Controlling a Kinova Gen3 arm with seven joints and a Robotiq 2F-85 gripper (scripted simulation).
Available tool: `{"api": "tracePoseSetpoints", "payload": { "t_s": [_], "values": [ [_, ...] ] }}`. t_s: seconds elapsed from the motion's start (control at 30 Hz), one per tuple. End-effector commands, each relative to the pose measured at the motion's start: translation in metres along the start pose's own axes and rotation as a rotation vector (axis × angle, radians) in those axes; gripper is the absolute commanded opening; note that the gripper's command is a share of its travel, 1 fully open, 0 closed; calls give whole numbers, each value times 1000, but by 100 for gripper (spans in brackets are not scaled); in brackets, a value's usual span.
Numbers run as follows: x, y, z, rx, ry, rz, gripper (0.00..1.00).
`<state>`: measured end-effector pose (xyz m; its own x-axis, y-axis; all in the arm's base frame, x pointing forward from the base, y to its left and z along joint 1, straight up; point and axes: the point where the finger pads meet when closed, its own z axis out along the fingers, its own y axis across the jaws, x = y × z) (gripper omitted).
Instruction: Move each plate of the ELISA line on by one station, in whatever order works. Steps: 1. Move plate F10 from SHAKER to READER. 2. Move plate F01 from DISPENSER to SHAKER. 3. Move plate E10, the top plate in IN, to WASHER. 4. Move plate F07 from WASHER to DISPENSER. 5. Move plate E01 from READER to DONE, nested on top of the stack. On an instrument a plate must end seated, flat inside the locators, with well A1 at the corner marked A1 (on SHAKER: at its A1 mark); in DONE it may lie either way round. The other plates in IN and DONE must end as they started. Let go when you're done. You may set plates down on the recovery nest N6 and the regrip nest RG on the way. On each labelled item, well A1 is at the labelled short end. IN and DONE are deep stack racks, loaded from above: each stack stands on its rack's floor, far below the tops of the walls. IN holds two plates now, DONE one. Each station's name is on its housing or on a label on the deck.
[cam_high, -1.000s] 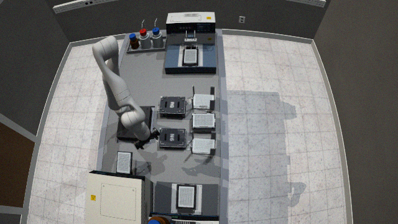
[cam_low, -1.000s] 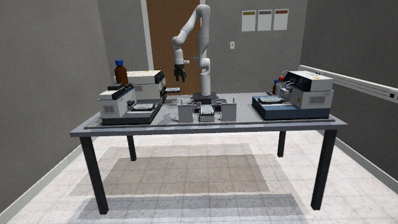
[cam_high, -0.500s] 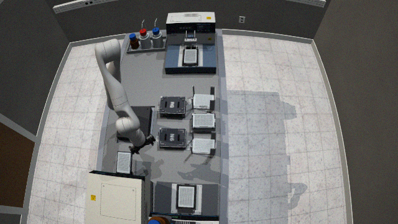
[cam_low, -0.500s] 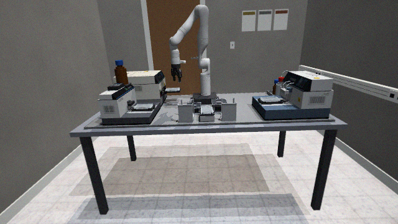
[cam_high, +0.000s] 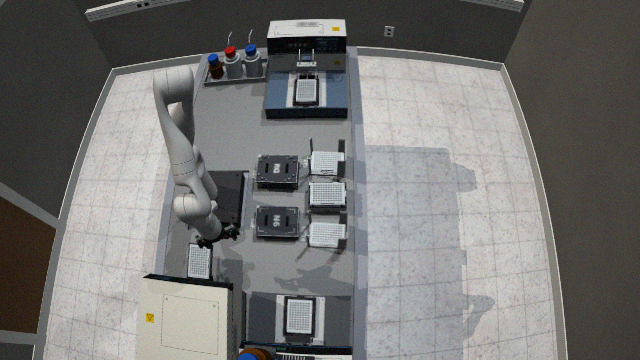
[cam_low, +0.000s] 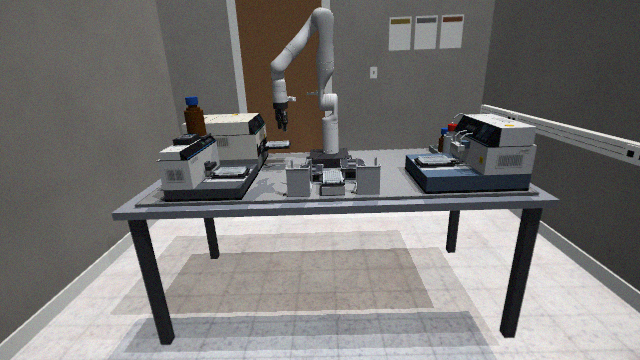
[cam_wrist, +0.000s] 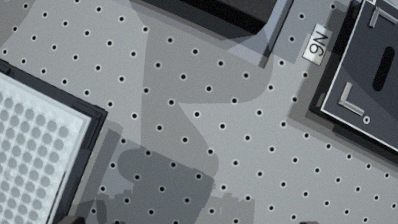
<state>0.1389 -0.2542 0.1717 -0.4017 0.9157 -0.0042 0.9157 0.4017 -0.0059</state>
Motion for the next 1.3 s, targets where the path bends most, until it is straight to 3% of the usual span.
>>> {"api": "tracePoseSetpoints", "payload": {
  "t_s": [0.0,0.33,0.8,0.97,1.27],
  "values": [
    [-1,-17,-1,-1,-6,9,100],
    [2,-36,0,-5,4,226,100],
    [0,-73,0,-6,1,202,100],
    [-9,-89,-1,-5,-1,419,100],
    [-26,-112,0,-7,0,396,100]
  ]
}}
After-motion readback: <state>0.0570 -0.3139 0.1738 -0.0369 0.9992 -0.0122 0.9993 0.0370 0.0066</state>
